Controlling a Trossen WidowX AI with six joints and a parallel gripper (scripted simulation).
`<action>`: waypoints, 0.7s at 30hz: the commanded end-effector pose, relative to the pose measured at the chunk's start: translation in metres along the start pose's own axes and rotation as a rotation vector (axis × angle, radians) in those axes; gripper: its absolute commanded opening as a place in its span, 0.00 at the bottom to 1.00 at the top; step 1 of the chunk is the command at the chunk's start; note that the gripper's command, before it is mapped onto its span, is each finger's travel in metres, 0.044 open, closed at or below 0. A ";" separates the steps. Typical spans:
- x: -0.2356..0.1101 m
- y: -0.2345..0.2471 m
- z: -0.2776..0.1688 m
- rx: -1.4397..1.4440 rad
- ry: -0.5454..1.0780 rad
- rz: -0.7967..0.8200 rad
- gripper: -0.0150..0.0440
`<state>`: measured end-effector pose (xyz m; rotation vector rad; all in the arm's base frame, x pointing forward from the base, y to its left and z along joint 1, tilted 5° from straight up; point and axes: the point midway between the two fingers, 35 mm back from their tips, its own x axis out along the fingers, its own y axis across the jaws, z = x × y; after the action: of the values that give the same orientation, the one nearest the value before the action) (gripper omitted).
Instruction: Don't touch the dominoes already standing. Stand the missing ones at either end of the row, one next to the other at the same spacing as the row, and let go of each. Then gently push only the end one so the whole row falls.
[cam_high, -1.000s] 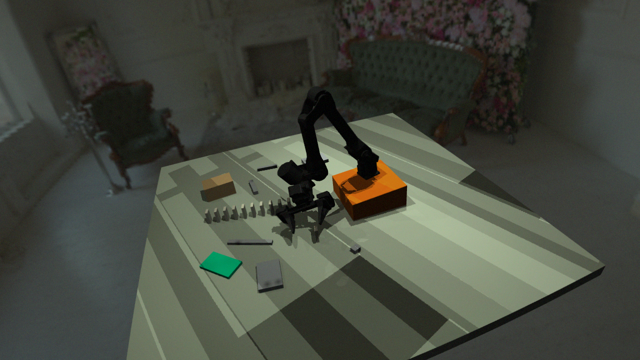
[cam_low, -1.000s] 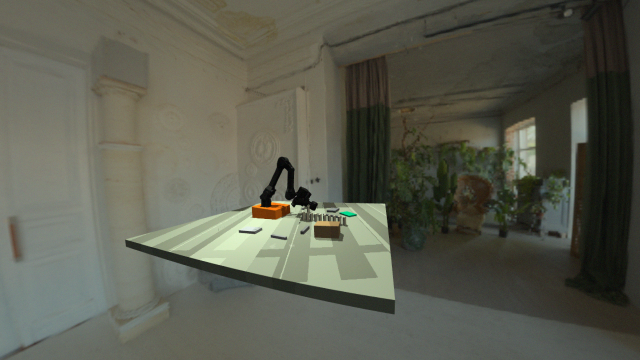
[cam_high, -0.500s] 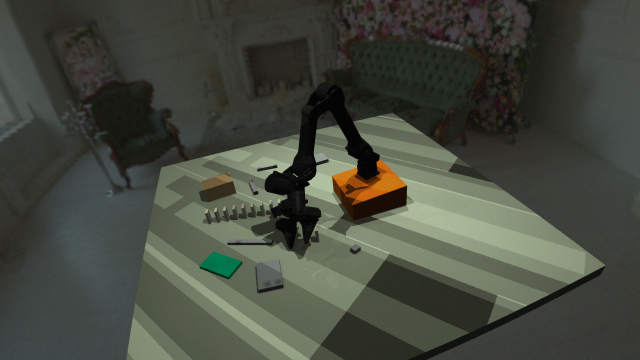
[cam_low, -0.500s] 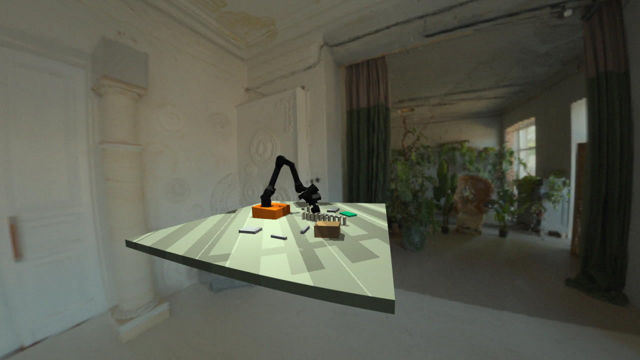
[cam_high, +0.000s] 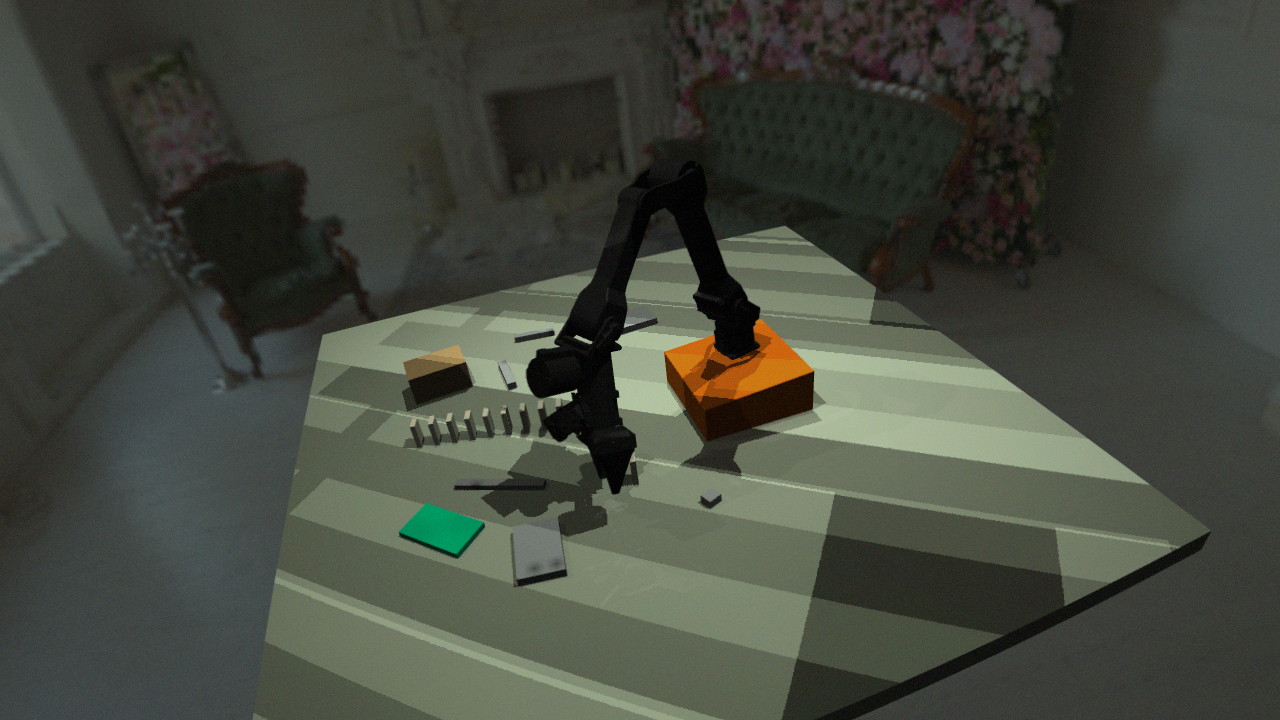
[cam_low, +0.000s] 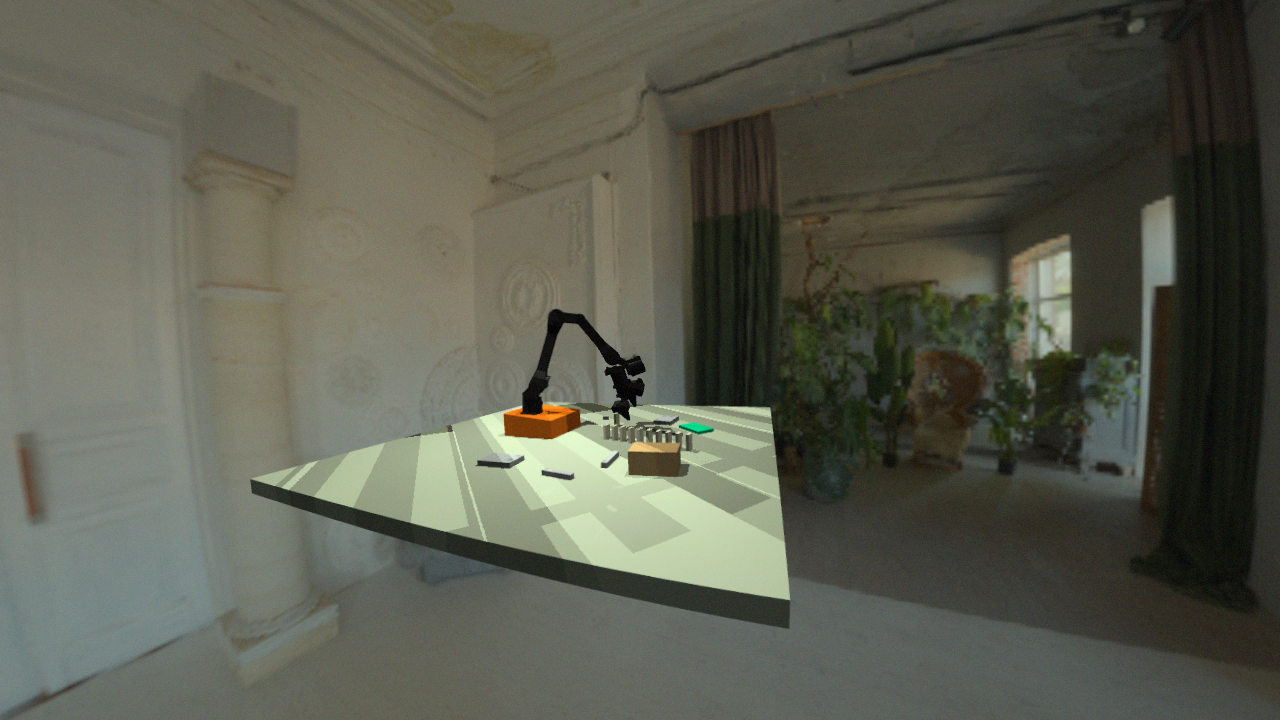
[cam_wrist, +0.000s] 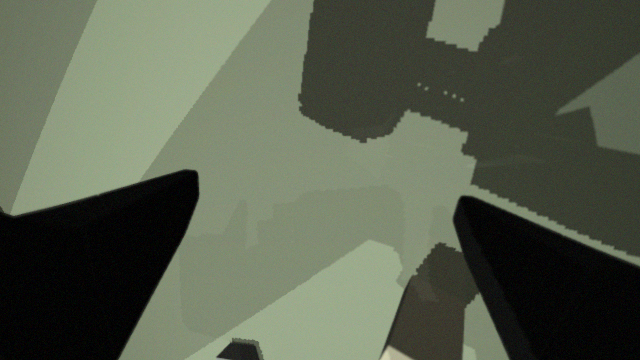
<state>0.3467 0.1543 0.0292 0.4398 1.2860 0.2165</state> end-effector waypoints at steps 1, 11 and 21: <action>-0.064 0.006 -0.031 0.185 0.063 -0.392 1.00; -0.075 0.005 -0.039 0.199 0.074 -0.452 1.00; -0.069 0.002 -0.038 0.205 0.072 -0.451 1.00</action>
<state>0.2911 0.1375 0.0861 0.3043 1.4517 -0.2666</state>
